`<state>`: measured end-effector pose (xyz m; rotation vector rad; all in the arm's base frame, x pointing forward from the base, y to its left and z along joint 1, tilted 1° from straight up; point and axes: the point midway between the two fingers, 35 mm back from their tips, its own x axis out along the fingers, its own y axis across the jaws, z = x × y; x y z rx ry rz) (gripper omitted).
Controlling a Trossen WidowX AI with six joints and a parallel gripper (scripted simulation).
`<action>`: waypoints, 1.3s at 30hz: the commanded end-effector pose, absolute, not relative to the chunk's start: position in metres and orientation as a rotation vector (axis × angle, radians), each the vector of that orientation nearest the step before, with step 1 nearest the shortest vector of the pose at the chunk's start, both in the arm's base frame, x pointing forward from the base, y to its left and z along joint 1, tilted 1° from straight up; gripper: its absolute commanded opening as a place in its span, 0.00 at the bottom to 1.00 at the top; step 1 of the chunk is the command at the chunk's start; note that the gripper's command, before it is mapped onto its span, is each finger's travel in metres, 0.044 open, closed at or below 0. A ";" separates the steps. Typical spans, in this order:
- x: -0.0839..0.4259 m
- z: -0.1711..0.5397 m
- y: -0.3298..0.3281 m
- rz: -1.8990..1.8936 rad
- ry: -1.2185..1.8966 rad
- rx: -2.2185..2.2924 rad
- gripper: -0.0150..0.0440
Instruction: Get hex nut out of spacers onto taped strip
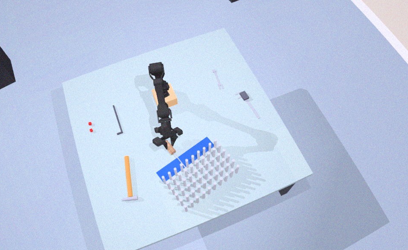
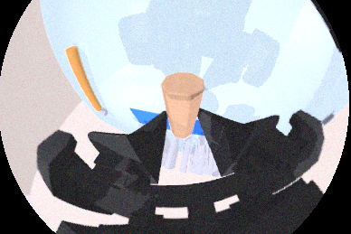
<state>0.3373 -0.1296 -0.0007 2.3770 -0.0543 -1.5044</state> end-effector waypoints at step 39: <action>0.367 0.002 -0.127 -1.495 -0.065 2.382 0.25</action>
